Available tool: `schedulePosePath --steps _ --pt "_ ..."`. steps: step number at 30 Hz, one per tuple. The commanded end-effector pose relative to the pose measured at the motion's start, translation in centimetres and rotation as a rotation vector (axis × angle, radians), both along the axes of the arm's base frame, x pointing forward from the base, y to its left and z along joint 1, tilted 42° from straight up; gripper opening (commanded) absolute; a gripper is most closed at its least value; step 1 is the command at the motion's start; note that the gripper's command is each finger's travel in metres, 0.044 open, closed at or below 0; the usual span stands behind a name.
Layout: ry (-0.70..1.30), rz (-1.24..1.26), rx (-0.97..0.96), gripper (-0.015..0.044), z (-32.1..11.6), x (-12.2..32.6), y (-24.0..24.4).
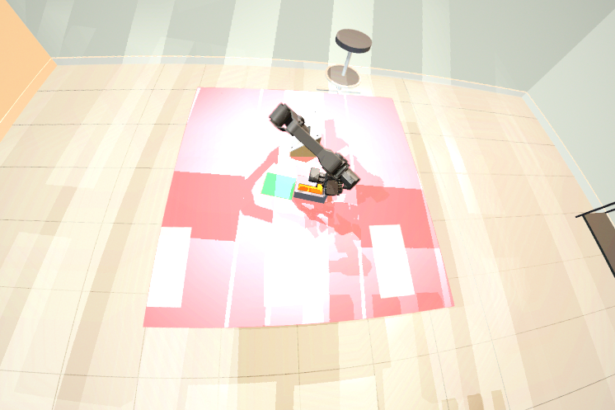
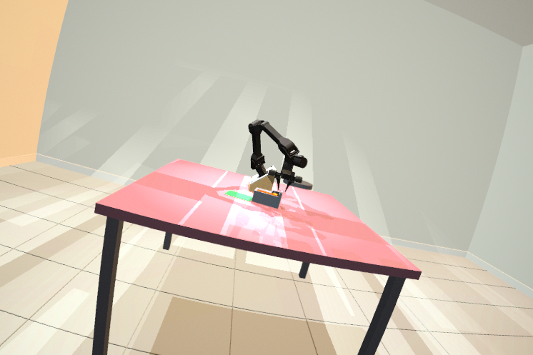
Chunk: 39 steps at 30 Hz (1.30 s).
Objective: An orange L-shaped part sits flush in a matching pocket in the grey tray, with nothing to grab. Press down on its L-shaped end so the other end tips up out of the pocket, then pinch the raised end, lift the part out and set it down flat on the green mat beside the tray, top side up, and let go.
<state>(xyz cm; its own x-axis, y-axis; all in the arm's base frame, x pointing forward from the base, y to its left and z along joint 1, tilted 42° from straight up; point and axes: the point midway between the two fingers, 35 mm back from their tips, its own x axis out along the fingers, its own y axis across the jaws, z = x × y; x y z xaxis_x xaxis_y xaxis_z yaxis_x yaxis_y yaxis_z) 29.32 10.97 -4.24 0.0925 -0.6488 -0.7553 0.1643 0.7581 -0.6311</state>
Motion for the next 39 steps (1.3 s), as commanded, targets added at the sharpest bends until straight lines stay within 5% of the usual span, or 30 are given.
schedulePosePath --steps 1,39 --pt "0.01 0.0 -0.013 0.018 -1.6 -0.1 -1.6" --pt "0.009 0.0 -0.015 0.018 -4.3 0.2 -4.1"
